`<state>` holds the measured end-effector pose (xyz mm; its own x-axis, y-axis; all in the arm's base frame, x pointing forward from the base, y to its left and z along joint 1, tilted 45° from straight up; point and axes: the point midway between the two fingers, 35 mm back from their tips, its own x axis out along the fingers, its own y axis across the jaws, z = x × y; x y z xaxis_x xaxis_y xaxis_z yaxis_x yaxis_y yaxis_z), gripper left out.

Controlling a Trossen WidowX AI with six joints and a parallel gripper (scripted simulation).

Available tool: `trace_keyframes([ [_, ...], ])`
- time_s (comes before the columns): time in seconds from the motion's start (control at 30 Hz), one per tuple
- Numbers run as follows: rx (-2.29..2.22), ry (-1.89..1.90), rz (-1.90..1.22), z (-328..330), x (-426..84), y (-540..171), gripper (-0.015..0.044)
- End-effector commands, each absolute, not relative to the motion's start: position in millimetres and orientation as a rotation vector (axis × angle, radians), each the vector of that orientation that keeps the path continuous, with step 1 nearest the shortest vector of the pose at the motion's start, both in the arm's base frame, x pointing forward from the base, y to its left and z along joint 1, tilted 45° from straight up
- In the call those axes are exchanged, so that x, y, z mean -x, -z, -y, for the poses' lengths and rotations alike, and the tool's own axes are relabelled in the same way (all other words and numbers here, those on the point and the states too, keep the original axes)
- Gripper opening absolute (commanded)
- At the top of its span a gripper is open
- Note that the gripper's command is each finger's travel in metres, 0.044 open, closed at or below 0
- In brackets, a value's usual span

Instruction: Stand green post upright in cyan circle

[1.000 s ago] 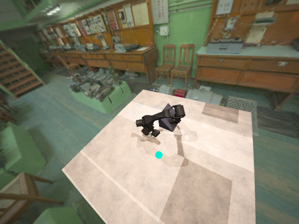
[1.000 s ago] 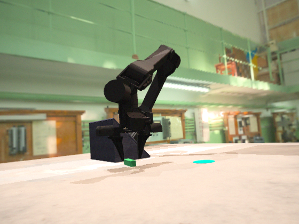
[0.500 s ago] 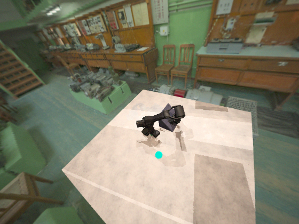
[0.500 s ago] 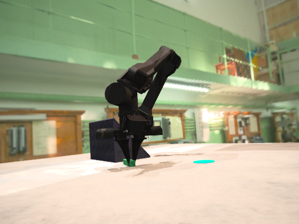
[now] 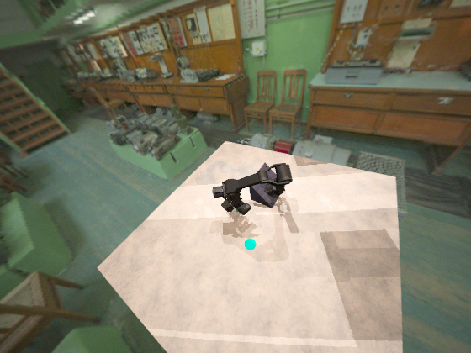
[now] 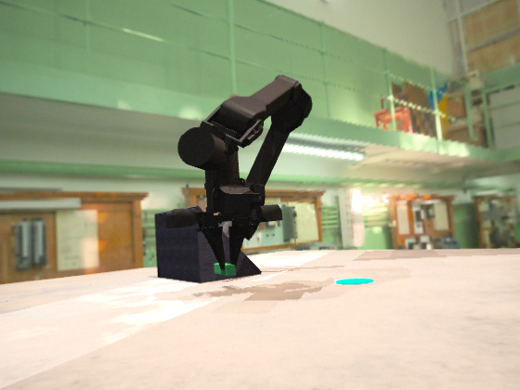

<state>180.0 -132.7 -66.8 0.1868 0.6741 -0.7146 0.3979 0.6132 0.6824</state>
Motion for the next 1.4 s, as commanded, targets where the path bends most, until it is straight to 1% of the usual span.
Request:
trace_keyframes([
  [0.0, -0.96, -0.244, -1.434, 144.7, -178.1, 56.7, 0.0023],
  [0.9, -0.961, -0.246, -1.436, 191.9, -159.3, -0.7, 0.0023],
  [1.37, -0.972, -0.219, -1.443, 192.3, -189.2, -19.4, 0.0023],
])
